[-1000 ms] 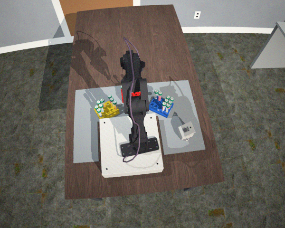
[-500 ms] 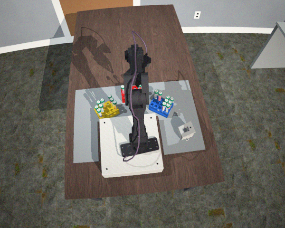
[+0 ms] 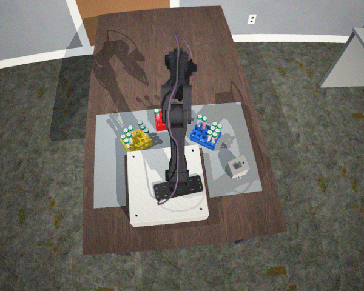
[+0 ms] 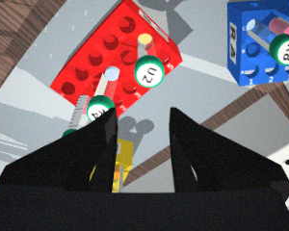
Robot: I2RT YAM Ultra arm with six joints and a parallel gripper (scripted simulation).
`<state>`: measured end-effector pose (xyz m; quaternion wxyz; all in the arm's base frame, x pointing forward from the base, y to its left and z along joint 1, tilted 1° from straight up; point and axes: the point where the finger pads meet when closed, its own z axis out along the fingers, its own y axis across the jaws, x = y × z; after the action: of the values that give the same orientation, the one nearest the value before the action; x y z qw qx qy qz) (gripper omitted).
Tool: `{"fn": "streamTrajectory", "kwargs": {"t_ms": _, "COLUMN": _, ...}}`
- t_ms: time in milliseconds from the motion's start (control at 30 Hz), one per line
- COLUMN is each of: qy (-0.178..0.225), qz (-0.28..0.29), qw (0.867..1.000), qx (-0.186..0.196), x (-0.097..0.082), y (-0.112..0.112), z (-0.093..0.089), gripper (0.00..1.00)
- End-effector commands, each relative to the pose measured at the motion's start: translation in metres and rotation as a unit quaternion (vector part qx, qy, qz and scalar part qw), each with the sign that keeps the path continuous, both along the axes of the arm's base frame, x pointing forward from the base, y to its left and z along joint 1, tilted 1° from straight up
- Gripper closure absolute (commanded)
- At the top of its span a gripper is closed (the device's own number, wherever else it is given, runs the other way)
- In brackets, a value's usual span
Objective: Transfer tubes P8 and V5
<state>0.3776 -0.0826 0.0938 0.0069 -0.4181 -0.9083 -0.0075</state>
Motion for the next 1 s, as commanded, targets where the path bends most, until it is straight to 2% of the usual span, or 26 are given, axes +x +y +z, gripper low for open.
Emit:
{"fn": "streamTrajectory", "kwargs": {"t_ms": 0, "qy": -0.009, "qz": 0.005, "qw": 1.000, "qx": -0.003, "x": -0.004, "y": 0.001, "z": 0.017, "gripper": 0.70}}
{"fn": "streamTrajectory", "kwargs": {"t_ms": 33, "qy": 0.005, "qz": 0.003, "qw": 1.000, "qx": 0.000, "x": -0.012, "y": 0.003, "z": 0.010, "gripper": 0.70}}
{"fn": "streamTrajectory", "kwargs": {"t_ms": 67, "qy": 0.006, "qz": 0.003, "qw": 1.000, "qx": 0.000, "x": -0.012, "y": 0.003, "z": 0.010, "gripper": 0.70}}
{"fn": "streamTrajectory", "kwargs": {"t_ms": 267, "qy": -0.005, "qz": 0.003, "qw": 1.000, "qx": -0.002, "x": -0.009, "y": 0.007, "z": 0.017, "gripper": 0.70}}
{"fn": "streamTrajectory", "kwargs": {"t_ms": 300, "qy": 0.006, "qz": 0.003, "qw": 1.000, "qx": 0.000, "x": -0.014, "y": 0.008, "z": 0.011, "gripper": 0.70}}
{"fn": "streamTrajectory", "kwargs": {"t_ms": 333, "qy": -0.007, "qz": 0.002, "qw": 1.000, "qx": -0.003, "x": -0.008, "y": 0.006, "z": 0.010, "gripper": 0.70}}
{"fn": "streamTrajectory", "kwargs": {"t_ms": 667, "qy": -0.007, "qz": 0.003, "qw": 1.000, "qx": -0.003, "x": -0.007, "y": 0.008, "z": -0.005, "gripper": 0.70}}
{"fn": "streamTrajectory", "kwargs": {"t_ms": 800, "qy": 0.011, "qz": 0.001, "qw": 1.000, "qx": 0.001, "x": -0.009, "y": 0.007, "z": -0.026, "gripper": 0.70}}
{"fn": "streamTrajectory", "kwargs": {"t_ms": 967, "qy": 0.011, "qz": 0.003, "qw": 1.000, "qx": 0.001, "x": -0.008, "y": 0.008, "z": -0.037, "gripper": 0.70}}
